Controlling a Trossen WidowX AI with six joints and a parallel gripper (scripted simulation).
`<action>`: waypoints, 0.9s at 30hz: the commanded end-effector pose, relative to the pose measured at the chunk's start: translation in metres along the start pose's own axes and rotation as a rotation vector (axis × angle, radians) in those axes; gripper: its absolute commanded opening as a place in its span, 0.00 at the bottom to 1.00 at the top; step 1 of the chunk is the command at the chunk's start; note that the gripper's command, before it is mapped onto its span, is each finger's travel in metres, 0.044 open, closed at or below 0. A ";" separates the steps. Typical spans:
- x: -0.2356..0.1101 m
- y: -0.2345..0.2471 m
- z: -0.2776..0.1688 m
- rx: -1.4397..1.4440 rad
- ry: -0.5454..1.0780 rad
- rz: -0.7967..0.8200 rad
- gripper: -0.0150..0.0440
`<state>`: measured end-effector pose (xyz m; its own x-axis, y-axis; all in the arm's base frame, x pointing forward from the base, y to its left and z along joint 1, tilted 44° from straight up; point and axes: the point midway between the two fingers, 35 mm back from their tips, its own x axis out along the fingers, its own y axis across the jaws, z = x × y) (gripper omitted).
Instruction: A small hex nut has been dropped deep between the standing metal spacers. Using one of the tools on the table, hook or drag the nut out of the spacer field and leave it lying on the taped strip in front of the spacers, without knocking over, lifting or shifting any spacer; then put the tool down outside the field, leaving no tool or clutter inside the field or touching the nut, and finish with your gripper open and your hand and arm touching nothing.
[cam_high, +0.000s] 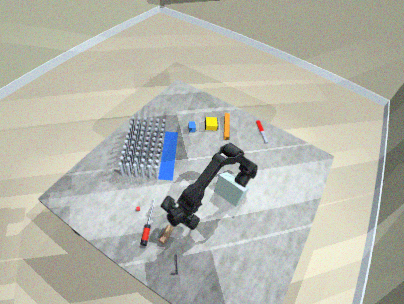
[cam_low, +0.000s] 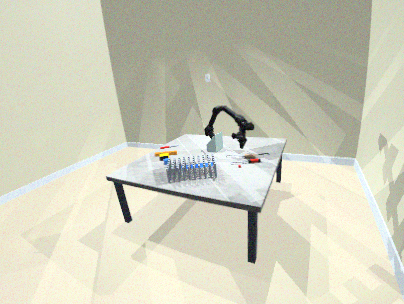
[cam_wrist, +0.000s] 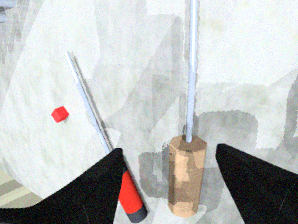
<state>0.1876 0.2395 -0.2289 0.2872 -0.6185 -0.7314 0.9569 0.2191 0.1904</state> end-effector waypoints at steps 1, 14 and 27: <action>0.004 -0.001 0.000 0.000 -0.003 0.004 0.73; 0.023 -0.009 0.000 -0.003 -0.003 0.004 0.73; 0.042 -0.018 0.000 0.001 -0.003 0.005 0.73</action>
<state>0.1837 0.2152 -0.2589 0.2887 -0.6157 -0.7332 0.9567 0.2145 0.1965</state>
